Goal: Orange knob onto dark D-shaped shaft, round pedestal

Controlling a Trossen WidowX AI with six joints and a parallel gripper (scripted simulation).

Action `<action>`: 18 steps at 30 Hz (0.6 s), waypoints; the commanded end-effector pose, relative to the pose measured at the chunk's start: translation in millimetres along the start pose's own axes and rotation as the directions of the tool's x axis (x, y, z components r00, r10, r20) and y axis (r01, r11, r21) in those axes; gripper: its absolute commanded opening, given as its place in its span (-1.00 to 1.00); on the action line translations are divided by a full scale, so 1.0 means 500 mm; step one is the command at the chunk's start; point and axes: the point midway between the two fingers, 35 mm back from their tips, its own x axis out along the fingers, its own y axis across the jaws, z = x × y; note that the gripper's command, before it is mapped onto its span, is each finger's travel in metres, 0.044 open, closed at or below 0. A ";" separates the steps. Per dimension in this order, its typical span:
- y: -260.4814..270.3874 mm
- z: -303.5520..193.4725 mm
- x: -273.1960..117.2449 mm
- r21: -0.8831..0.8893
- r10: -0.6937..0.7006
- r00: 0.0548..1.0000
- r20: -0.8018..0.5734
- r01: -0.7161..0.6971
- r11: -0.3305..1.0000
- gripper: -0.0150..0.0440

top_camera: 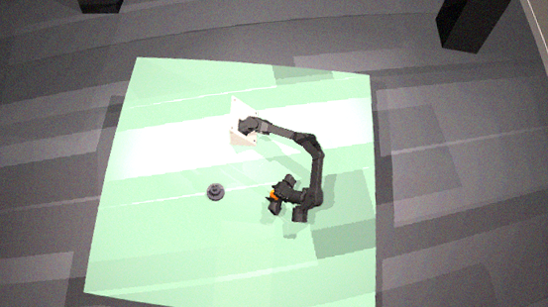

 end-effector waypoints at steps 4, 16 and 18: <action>0.000 0.000 0.000 0.000 -0.001 1.000 0.001 0.001 1.000 0.92; 0.002 0.046 -0.026 0.002 -0.082 0.959 -0.271 0.085 0.996 1.00; 0.003 0.072 -0.048 -0.005 -0.093 0.899 -0.428 0.101 0.995 1.00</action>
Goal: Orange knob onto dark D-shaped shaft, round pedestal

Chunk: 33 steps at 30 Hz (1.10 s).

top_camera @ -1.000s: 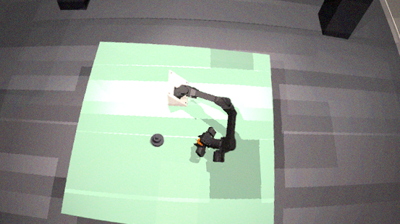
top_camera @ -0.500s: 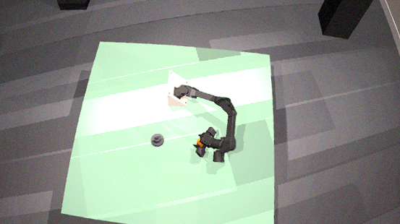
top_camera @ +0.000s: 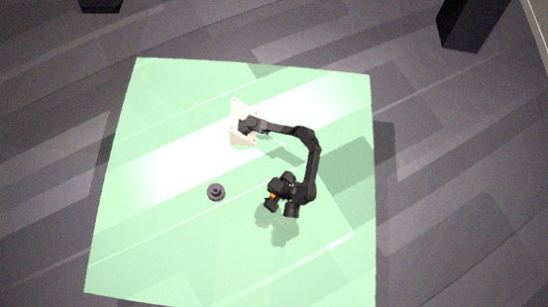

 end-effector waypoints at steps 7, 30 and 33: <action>-0.002 0.087 -0.131 0.006 0.069 0.803 -0.593 -0.081 0.997 1.00; -0.001 0.086 -0.130 -0.775 0.070 0.803 -0.592 -0.591 0.225 1.00; -0.001 0.086 -0.130 -0.806 0.070 0.803 -0.592 -0.589 -0.062 1.00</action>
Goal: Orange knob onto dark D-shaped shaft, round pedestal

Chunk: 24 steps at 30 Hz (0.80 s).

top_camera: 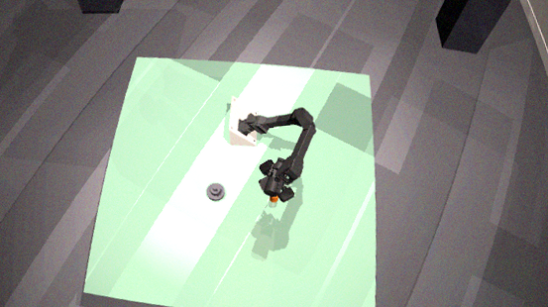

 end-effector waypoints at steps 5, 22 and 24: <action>0.001 0.000 0.001 -0.836 0.004 1.000 -0.001 -0.004 0.549 1.00; 0.002 0.000 0.035 -0.868 0.005 1.000 -0.001 -0.003 0.496 1.00; 0.002 -0.001 0.065 -0.868 0.006 1.000 -0.002 -0.005 0.496 1.00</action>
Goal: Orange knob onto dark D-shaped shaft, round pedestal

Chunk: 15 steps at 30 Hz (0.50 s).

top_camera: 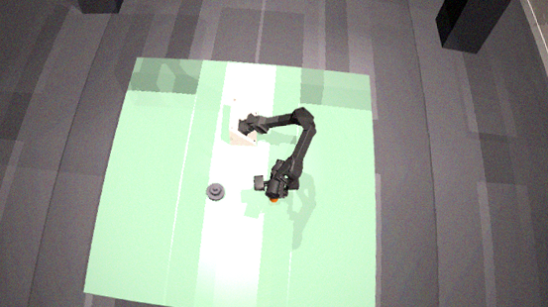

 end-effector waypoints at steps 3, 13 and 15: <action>0.004 -0.005 0.039 -0.002 0.007 1.000 -0.010 -0.007 1.000 1.00; 0.004 -0.004 0.081 -0.002 0.006 1.000 -0.010 -0.006 1.000 1.00; 0.004 -0.004 0.088 -0.002 0.006 1.000 -0.010 -0.006 1.000 1.00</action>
